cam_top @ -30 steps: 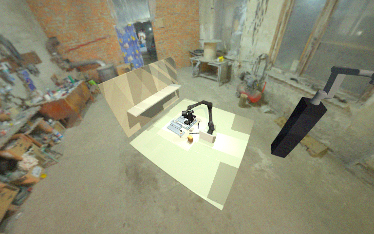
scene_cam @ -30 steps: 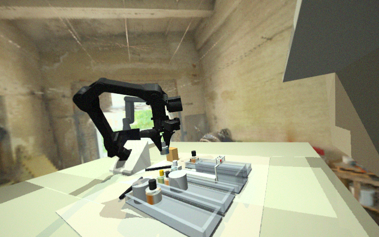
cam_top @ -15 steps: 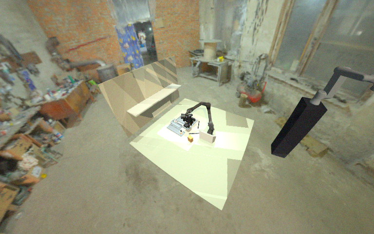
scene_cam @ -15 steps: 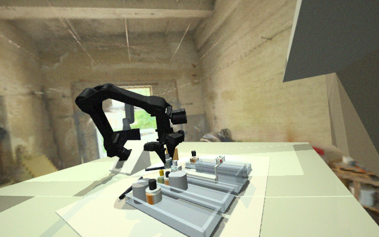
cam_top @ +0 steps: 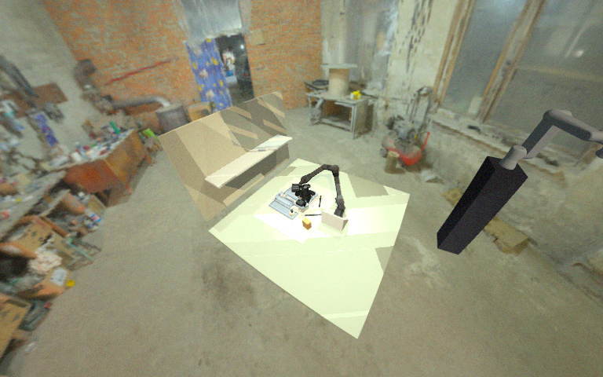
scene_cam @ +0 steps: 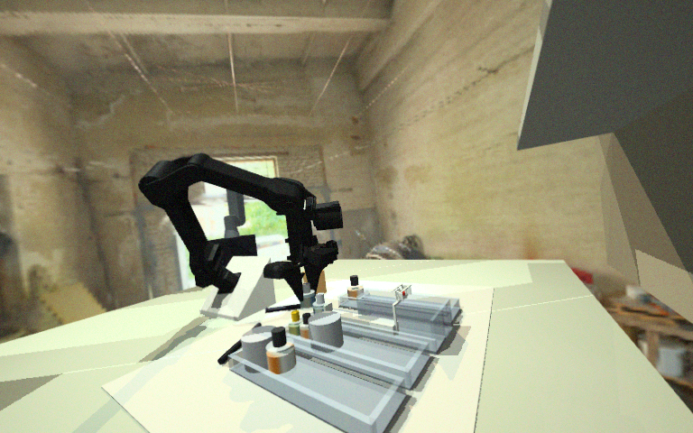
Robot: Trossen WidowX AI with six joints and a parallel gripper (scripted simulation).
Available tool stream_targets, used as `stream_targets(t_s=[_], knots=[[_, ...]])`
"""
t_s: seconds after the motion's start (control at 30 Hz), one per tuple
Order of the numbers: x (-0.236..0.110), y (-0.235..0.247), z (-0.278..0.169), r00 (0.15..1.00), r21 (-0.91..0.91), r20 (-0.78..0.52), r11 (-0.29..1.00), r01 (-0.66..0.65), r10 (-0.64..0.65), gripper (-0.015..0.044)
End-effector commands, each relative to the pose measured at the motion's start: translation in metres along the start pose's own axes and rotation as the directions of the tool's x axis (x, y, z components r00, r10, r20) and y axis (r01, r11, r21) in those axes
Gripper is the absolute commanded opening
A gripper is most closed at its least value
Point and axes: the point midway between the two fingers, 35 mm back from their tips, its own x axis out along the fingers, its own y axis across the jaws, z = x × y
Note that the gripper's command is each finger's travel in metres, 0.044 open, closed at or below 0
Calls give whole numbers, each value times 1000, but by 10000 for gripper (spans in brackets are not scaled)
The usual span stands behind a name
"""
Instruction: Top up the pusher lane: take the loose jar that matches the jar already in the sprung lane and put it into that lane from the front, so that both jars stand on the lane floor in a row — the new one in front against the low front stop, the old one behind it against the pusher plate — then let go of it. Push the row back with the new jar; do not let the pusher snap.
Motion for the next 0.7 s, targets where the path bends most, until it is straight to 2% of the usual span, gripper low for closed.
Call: stream_targets(t_s=[0.0, 0.67], knots=[[-1, 0, 4, 1000, 0, 8, 1000, 0, 0, 0], [-1, 1, 13, 1000, 1, 8, 1000, 0, 0, 0]])
